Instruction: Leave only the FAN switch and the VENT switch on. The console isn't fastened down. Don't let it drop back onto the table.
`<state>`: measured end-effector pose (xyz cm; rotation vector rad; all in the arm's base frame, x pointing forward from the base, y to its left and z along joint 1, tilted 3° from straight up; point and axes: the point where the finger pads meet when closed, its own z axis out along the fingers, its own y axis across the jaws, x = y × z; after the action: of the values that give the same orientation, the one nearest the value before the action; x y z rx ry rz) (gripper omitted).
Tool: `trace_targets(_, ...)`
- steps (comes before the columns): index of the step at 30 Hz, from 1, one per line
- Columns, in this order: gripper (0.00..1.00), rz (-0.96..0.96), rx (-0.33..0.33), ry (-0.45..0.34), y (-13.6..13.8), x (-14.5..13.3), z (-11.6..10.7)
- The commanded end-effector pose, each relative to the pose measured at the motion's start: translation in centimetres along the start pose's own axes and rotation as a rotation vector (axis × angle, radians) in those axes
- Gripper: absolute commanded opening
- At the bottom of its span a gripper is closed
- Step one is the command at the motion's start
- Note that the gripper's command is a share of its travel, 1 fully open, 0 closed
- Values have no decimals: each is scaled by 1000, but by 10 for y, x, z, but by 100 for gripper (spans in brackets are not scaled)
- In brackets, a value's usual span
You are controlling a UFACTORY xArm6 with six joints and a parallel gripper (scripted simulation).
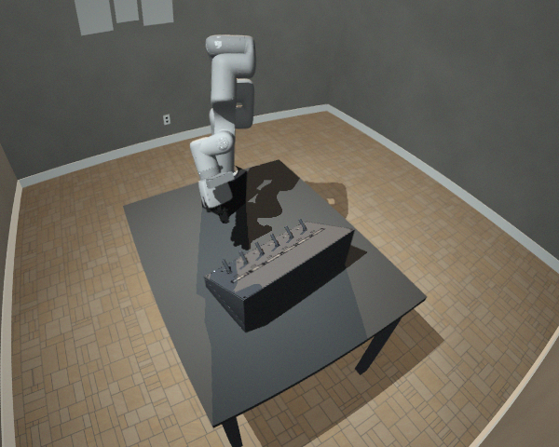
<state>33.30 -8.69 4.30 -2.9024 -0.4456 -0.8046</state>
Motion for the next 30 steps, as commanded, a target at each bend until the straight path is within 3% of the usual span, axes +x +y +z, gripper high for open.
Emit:
trace_targets(1, 0, -1, -1, 2, 1, 1, 0)
trace_targets(14, 0, -1, -2, 3, 1, 1, 10)
trace_targets(30, 0, -1, -2, 3, 1, 1, 49)
